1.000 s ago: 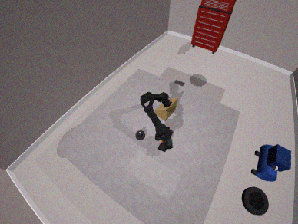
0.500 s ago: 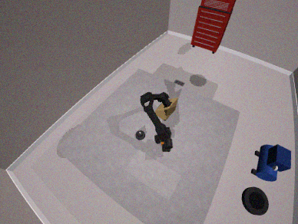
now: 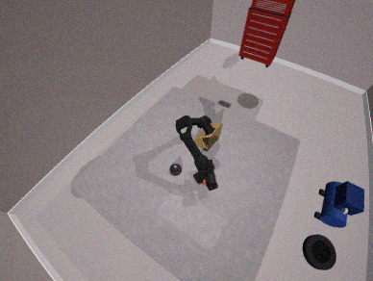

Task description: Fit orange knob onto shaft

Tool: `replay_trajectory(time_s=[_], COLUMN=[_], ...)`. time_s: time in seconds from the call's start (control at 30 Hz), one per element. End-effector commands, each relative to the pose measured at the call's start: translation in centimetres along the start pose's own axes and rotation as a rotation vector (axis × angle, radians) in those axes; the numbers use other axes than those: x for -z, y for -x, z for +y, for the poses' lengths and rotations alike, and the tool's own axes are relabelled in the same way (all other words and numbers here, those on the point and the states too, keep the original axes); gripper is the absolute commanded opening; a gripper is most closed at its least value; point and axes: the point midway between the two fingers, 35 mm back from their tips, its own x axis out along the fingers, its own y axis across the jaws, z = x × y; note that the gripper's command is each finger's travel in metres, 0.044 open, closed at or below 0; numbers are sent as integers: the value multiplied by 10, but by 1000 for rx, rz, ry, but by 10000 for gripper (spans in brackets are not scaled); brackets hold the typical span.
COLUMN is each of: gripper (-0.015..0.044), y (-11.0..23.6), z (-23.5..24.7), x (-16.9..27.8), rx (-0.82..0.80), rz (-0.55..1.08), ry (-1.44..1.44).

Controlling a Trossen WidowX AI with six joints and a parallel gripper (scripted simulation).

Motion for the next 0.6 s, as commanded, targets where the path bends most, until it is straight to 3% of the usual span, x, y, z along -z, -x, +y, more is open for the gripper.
replay_trajectory(time_s=[0.0,0.33,0.57], gripper=[179,179,179], y=[0,0,0], z=[0,0,0], x=[0,0,0], rx=[-1,-2,-2], rz=[4,4,4], ry=[140,246,484])
